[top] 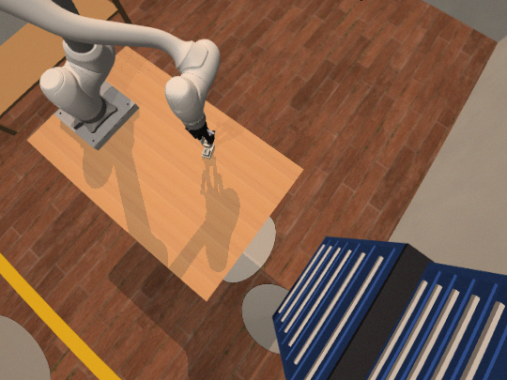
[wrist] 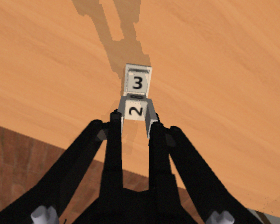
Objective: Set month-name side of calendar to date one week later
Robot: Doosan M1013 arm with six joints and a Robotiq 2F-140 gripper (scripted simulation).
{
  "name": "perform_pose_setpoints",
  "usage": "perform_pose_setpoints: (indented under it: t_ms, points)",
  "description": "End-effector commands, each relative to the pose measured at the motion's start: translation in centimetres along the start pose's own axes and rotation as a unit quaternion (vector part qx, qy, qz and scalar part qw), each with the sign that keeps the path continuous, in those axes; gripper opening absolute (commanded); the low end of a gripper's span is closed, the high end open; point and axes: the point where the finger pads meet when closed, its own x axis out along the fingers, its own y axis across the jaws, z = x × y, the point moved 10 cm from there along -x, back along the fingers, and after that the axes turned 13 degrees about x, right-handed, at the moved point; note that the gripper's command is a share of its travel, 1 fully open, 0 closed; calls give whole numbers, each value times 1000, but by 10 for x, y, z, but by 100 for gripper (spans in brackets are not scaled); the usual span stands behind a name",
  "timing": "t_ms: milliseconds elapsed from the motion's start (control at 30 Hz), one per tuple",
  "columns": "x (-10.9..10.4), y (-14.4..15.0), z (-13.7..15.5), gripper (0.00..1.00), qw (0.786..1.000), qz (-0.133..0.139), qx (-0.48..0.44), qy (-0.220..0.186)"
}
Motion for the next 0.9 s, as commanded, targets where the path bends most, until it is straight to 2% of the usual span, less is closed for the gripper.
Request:
perform_pose_setpoints:
  t_ms: [0, 867]
  points:
    - [2, 0, 0, 25, 1000, 0, 0, 0]
    - [17, 0, 0, 25, 1000, 0, 0, 0]
